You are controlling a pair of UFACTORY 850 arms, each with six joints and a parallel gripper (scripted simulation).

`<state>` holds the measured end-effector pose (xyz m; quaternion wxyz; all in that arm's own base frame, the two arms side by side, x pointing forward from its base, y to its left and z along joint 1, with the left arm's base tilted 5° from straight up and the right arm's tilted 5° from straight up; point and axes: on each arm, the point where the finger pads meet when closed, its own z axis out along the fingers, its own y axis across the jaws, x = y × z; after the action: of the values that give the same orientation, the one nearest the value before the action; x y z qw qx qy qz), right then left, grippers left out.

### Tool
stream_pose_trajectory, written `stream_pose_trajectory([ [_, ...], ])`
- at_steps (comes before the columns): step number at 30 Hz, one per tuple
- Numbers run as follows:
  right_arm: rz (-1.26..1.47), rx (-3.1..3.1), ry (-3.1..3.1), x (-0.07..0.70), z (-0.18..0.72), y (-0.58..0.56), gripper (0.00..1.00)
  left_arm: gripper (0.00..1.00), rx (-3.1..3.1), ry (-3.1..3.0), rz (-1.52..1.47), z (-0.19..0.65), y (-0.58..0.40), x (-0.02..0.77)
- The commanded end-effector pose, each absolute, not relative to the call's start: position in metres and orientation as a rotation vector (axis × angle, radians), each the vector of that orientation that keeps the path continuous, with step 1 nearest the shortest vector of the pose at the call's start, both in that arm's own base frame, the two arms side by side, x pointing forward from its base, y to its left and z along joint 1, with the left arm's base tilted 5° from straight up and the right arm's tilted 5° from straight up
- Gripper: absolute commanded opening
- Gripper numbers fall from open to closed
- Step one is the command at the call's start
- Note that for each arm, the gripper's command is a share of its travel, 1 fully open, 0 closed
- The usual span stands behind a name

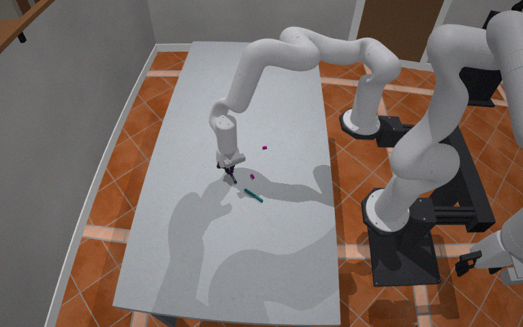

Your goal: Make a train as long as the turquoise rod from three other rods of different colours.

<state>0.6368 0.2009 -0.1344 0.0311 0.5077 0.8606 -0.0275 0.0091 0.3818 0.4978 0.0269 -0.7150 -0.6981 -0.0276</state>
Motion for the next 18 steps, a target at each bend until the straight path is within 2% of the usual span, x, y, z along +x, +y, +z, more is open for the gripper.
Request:
stream_pose_trajectory([
  [1,-0.082,1.563,2.650,0.6380,-0.1332,0.2014,0.18,1.00,-2.207,-2.155,-0.088,0.4988,0.3822,0.0091],
  [2,-0.082,1.563,2.650,0.6380,-0.1332,0.2014,0.22,1.00,-2.207,-2.155,-0.088,0.4988,0.3822,0.0091],
  [4,-0.082,1.563,2.650,0.6380,-0.1332,0.2014,0.22,1.00,-2.207,-2.155,-0.088,0.4988,0.3822,0.0091],
  [5,-0.082,1.563,2.650,0.6380,-0.1332,0.2014,0.26,1.00,-2.207,-2.155,-0.088,0.4988,0.3822,0.0091],
  [18,-0.082,1.563,2.650,0.6380,-0.1325,0.2014,0.26,1.00,-2.207,-2.155,-0.088,0.4988,0.3822,0.0091],
])
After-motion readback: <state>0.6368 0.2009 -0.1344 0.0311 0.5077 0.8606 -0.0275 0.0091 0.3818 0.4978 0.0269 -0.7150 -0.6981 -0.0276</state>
